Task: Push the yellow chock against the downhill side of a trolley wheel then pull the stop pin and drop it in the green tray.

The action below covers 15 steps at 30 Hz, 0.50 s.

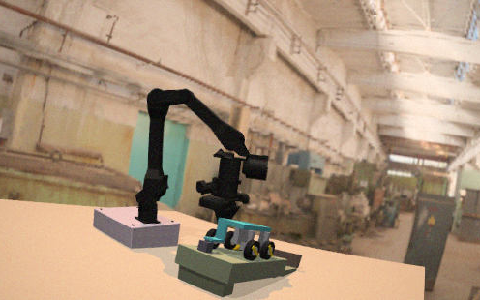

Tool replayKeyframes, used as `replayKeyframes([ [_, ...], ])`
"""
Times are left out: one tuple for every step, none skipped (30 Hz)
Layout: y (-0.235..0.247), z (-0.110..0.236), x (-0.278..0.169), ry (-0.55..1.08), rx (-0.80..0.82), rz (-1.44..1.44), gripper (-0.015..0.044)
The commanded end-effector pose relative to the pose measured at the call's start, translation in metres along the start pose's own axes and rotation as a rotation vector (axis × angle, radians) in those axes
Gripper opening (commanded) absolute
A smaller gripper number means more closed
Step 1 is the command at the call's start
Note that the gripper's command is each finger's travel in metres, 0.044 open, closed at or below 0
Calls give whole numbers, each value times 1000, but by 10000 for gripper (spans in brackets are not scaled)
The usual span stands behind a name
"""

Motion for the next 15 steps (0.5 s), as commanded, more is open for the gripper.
replayKeyframes([
  [1, -13, 1, -5, -69, 5, 0],
  [0, -16, 1, -4, -72, 5, 0],
  [-1, -19, 1, -4, -75, 6, 0],
  [-2, -22, 1, -4, -76, 6, 0],
  [-3, -25, 1, -4, -77, 6, 0],
  [-4, -28, 1, -4, -78, 6, 0],
  [-5, -32, 1, -4, -78, 6, 0],
  [-6, -35, 1, -4, -78, 6, 0],
  [-8, -37, 2, -4, -78, 6, 0],
  [-9, -40, 2, -4, -78, 6, 0],
  [-10, -43, 2, -4, -79, 6, 0],
  [-11, -46, 2, -4, -79, 6, 0],
  [-13, -49, 2, -4, -79, 6, 0],
  [-14, -52, 3, -4, -79, 6, 0],
  [-15, -54, 3, -4, -79, 6, 0],
])
Point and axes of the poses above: the point midway between the two fingers, 35 mm back from their tips, its own z axis back along the fingers, its own y axis across the jaws, x = y × z, the point moved 6 cm from there along z, back along the fingers
